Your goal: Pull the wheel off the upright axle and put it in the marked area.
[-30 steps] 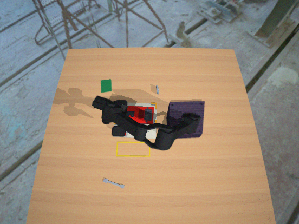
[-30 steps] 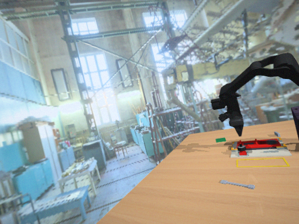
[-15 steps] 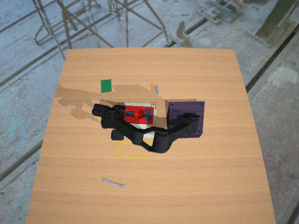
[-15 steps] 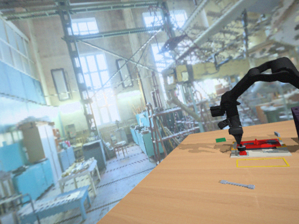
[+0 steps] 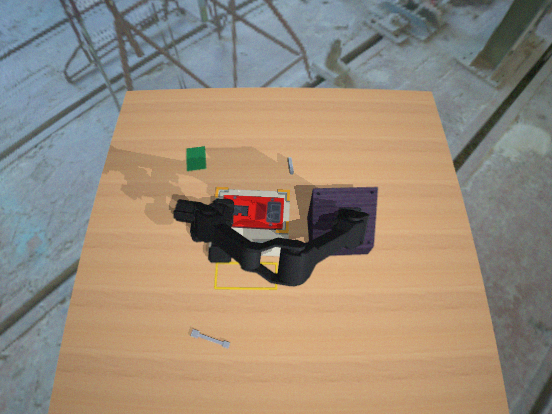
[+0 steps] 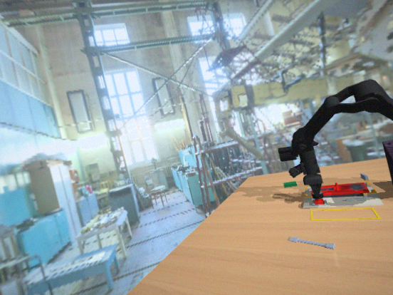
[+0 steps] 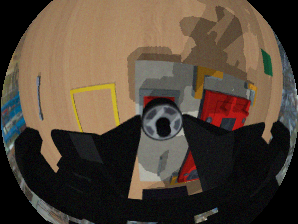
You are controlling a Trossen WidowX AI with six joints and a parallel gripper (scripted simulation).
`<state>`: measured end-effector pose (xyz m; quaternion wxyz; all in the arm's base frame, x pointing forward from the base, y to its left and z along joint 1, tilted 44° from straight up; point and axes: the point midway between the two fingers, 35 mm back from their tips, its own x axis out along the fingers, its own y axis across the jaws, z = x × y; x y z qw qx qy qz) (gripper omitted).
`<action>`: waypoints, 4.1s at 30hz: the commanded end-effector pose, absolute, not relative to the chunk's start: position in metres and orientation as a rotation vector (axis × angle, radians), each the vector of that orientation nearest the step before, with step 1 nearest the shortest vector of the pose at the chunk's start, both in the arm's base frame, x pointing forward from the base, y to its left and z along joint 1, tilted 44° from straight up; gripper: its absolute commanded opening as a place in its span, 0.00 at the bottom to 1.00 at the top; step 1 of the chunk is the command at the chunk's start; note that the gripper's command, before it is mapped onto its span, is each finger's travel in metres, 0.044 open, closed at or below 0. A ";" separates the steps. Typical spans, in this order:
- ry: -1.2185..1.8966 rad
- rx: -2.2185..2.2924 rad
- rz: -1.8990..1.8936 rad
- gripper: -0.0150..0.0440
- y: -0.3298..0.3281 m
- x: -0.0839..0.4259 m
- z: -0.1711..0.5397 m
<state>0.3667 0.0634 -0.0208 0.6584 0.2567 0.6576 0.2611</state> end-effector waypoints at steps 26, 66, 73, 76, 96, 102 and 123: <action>1.491 0.581 0.593 0.25 0.060 0.367 -0.017; 1.491 0.584 0.592 0.25 0.050 0.367 -0.007; 1.491 0.585 0.592 0.25 0.049 0.367 -0.006; 1.491 0.585 0.592 0.25 0.048 0.367 -0.005; 1.491 0.587 0.591 0.25 0.044 0.367 0.000; 1.491 0.588 0.591 0.25 0.042 0.367 0.001; 1.491 0.589 0.590 0.25 0.029 0.367 0.015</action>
